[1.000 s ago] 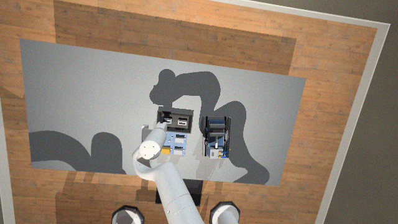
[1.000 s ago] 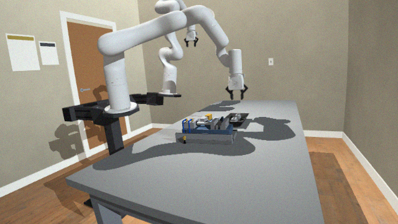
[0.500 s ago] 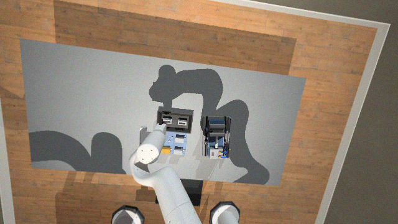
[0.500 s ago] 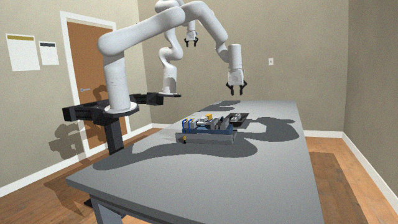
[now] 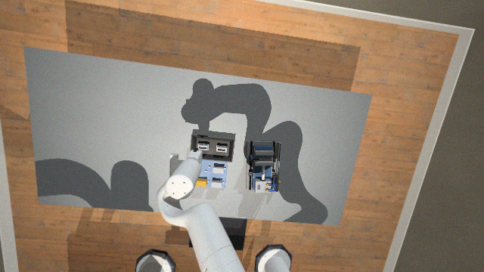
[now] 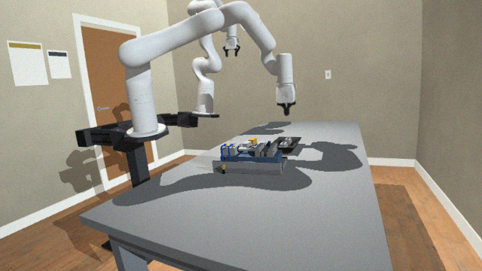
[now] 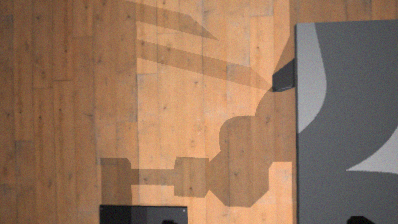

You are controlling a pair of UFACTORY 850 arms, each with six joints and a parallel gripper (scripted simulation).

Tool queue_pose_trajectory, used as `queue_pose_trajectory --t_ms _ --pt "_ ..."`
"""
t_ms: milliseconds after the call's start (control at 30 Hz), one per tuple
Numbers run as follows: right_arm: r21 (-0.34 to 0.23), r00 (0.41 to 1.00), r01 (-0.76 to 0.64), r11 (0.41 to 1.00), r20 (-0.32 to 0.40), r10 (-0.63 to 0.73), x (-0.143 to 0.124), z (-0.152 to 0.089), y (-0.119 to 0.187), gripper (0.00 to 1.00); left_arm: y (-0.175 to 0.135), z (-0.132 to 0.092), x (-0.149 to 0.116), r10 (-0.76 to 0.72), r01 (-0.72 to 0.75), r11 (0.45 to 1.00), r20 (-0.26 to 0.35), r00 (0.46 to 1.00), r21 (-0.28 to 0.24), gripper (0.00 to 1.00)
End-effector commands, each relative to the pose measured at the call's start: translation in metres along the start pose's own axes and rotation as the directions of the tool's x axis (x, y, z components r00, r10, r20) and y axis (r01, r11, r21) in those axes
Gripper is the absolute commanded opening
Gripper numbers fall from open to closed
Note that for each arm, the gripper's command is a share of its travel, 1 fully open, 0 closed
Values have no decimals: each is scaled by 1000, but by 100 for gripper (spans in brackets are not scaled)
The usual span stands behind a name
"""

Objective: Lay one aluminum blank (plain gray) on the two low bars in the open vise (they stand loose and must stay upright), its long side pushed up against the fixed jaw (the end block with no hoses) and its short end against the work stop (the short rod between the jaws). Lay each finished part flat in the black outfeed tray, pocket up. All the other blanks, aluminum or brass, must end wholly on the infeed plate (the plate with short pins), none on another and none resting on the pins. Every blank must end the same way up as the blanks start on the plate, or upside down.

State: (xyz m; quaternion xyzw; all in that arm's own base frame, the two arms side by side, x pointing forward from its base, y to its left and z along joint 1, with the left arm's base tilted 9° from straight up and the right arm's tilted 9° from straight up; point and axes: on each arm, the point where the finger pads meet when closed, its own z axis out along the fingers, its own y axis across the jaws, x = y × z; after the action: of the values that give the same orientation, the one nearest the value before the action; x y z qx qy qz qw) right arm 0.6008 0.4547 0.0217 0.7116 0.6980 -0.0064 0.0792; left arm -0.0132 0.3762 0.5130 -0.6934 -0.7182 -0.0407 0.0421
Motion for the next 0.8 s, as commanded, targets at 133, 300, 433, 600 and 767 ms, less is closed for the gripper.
queue_pose_trajectory --t_ms 133,300,433,600,767 --pt "-2 1000 0 1000 -2 0 1 -1 1 0 0 -1 0 0 0 1000 -2 1000 0 100" --pt "-2 1000 0 1000 -2 0 1 -1 1 0 0 -1 0 0 0 1000 -2 1000 0 100" --pt "-2 1000 0 1000 -2 0 1 -1 1 0 0 -1 0 0 0 1000 -2 1000 0 100" --pt "-2 1000 1 1000 -2 -1 1 -1 1 0 0 -1 0 0 0 1000 -2 1000 0 100" --pt "-3 999 43 999 0 -43 0 -1 -1 0 0 -1 0 0 0 1000 -2 1000 0 100"
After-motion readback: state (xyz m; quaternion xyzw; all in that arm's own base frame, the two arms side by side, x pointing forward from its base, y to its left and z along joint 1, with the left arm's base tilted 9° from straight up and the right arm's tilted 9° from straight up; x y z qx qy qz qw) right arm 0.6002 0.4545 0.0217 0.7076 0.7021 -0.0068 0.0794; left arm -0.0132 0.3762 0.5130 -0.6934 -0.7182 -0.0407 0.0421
